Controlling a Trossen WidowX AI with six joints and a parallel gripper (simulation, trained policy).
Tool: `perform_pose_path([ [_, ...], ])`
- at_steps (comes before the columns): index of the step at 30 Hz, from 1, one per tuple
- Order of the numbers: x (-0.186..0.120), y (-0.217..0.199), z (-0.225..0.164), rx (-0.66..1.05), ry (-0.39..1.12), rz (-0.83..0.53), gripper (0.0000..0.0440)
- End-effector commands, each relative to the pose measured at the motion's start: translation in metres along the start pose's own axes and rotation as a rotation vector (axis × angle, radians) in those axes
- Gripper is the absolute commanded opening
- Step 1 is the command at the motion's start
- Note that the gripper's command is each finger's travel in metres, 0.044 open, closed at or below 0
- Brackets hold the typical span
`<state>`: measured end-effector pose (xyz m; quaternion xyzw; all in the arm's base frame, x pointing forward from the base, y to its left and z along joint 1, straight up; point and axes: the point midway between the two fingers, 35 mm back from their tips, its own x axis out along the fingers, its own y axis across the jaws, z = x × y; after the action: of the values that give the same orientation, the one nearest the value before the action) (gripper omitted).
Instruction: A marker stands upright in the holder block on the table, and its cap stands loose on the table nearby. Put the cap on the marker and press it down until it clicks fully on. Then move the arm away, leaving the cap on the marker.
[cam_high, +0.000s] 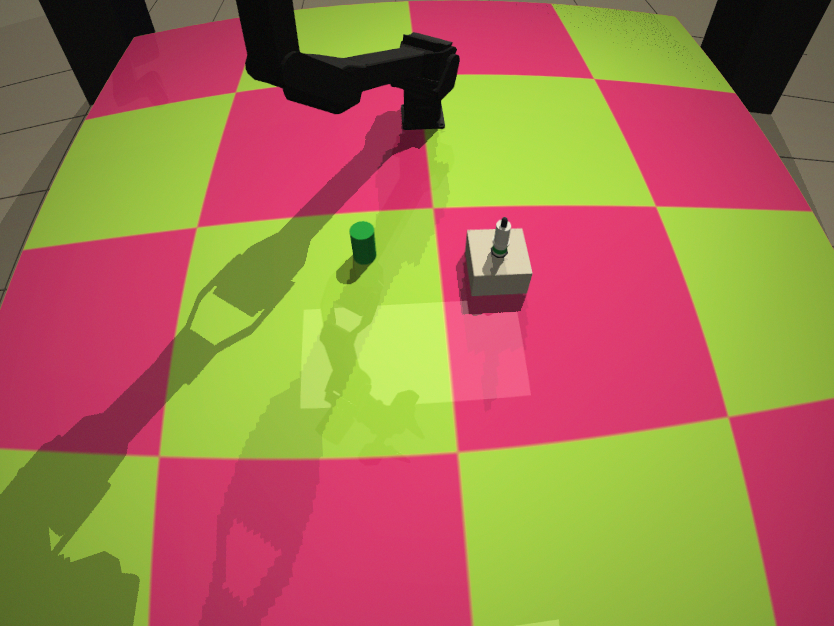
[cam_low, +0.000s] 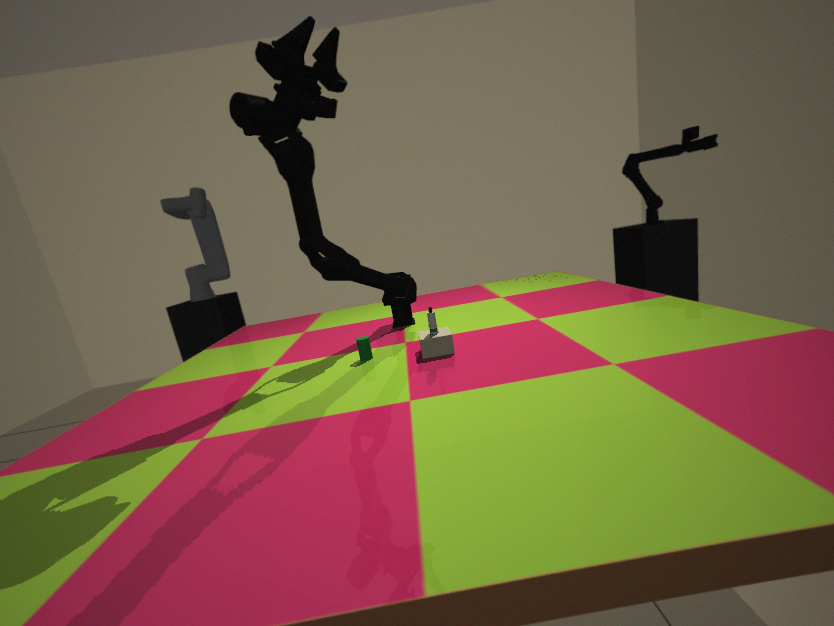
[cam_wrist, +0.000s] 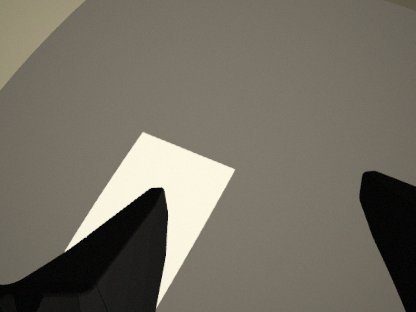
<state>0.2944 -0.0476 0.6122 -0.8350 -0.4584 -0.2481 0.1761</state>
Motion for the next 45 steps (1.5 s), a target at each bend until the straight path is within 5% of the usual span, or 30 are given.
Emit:
perform_pose_path([
  [1, -0.002, -0.002, 0.001, 0.003, 0.005, -0.019, 0.0308],
  [45, -0.026, -0.075, 0.025, -0.045, -0.036, -0.311, 0.0314],
])
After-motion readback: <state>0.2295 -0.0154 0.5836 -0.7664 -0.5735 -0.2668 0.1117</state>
